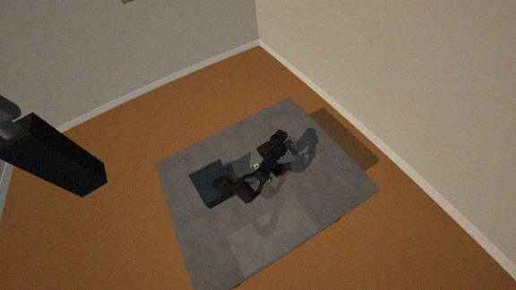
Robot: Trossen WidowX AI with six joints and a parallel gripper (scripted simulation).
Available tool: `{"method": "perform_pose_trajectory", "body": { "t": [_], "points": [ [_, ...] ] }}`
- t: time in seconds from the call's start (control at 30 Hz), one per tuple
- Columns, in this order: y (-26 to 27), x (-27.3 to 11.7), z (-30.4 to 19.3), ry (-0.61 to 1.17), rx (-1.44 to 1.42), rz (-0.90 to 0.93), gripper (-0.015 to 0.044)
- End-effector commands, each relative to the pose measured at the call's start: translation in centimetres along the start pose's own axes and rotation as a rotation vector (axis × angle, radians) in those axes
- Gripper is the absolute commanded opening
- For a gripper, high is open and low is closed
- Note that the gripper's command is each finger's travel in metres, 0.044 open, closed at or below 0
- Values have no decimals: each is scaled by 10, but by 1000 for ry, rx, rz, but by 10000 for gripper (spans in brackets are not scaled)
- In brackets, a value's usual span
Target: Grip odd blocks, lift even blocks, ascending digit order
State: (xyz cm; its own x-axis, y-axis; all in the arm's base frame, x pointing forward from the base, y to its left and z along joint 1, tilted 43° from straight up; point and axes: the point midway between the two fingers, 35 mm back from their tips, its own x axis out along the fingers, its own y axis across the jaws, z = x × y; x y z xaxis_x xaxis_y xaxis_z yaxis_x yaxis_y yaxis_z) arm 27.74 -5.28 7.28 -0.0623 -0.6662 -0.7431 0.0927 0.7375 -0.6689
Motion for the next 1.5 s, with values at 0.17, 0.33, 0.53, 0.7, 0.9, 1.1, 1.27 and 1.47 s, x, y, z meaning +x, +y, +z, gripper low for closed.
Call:
{"method": "perform_pose_trajectory", "body": {
  "t": [0.17,0.33,0.53,0.7,0.9,1.1,1.27,1.47],
  "points": [
    [0,4,-40,6,6,-5,400],
    [2,46,-37,5,6,-2,400],
    [-1,85,-41,5,6,-9,400],
    [-1,86,-41,5,6,-9,400],
    [-1,94,-40,5,6,-8,400],
    [-1,104,-40,5,6,-8,400],
    [-1,112,-40,5,6,-9,400],
    [-1,121,-41,5,6,-10,400]
  ]
}}
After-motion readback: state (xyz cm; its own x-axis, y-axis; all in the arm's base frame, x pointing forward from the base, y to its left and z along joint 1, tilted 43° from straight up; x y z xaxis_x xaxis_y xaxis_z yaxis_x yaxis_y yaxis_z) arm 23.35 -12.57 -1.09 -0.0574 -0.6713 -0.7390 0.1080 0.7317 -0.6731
